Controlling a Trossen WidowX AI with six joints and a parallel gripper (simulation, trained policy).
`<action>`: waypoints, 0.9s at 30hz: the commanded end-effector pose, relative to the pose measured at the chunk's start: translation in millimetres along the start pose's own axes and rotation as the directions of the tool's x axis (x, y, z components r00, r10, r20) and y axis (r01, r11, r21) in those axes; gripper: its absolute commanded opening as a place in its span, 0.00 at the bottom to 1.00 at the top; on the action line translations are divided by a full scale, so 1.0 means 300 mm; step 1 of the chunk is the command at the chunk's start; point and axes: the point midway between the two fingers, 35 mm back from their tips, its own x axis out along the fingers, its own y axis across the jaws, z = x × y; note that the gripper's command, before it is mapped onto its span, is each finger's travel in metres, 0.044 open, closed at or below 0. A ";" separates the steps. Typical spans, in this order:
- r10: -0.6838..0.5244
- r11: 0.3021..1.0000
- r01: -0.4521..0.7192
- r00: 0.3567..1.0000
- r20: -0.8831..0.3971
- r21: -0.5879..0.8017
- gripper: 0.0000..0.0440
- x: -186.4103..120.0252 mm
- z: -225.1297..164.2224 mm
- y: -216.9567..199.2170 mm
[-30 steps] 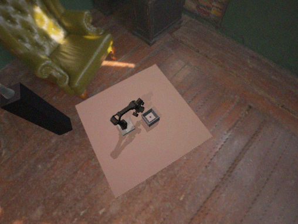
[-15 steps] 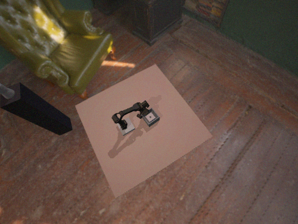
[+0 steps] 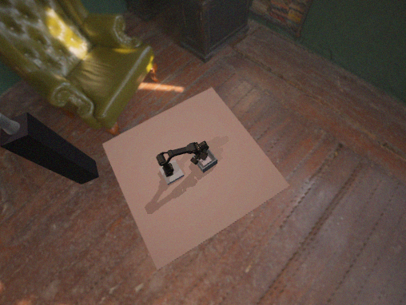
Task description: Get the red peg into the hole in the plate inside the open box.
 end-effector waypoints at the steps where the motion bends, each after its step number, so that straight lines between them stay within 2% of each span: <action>1: -0.001 1.000 0.001 1.000 -0.012 0.001 0.03 0.019 0.012 0.007; 7: -0.032 0.999 0.032 0.999 -0.032 0.000 0.03 0.080 0.022 0.001; 9: -0.044 0.999 0.044 0.998 -0.038 -0.006 0.06 0.101 0.025 -0.002; 14: -0.074 0.997 0.072 0.996 -0.048 -0.032 0.30 0.140 0.036 -0.008; 27: -0.090 0.993 0.084 0.993 -0.070 -0.080 0.31 0.164 0.082 0.054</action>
